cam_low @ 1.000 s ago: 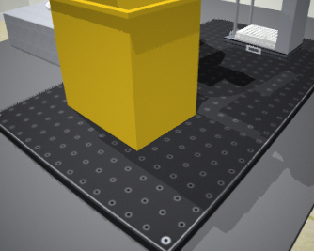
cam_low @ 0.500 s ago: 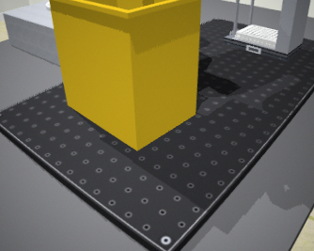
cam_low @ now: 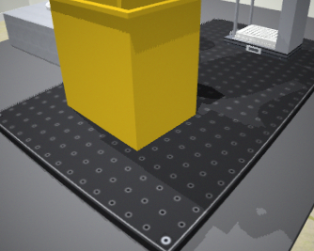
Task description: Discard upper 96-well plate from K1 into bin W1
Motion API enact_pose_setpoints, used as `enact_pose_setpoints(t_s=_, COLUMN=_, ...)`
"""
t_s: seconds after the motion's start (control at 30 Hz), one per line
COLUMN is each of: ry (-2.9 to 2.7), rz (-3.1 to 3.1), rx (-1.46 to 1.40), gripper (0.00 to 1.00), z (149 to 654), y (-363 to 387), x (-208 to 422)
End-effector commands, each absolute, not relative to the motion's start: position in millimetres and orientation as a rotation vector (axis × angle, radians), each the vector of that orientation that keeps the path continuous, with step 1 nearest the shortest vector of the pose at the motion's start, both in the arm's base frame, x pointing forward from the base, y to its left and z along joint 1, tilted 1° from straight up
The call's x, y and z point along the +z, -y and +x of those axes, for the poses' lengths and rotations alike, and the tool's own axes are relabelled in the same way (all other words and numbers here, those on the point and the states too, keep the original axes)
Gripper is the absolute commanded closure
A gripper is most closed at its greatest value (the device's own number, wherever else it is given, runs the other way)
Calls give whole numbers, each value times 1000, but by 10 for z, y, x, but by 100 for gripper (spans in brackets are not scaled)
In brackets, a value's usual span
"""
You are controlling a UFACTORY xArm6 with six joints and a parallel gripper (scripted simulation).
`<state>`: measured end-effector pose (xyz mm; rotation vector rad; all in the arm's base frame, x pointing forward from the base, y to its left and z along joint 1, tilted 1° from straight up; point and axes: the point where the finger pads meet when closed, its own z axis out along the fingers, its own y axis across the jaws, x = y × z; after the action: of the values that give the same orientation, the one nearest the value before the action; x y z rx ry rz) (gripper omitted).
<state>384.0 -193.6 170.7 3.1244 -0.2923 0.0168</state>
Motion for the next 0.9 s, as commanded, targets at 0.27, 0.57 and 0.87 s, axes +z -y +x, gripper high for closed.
enact_pose_setpoints(t_s=0.27, ry=291, rz=3123, rx=23, gripper=100, z=3765, y=2290, x=1709)
enact_pose_setpoints(t_s=0.57, ry=291, rz=3123, rx=23, gripper=100, z=3750, y=2352, x=1707)
enact_pose_setpoints(t_s=0.87, ry=291, rz=3123, rx=23, gripper=100, z=3751, y=2346, x=1707)
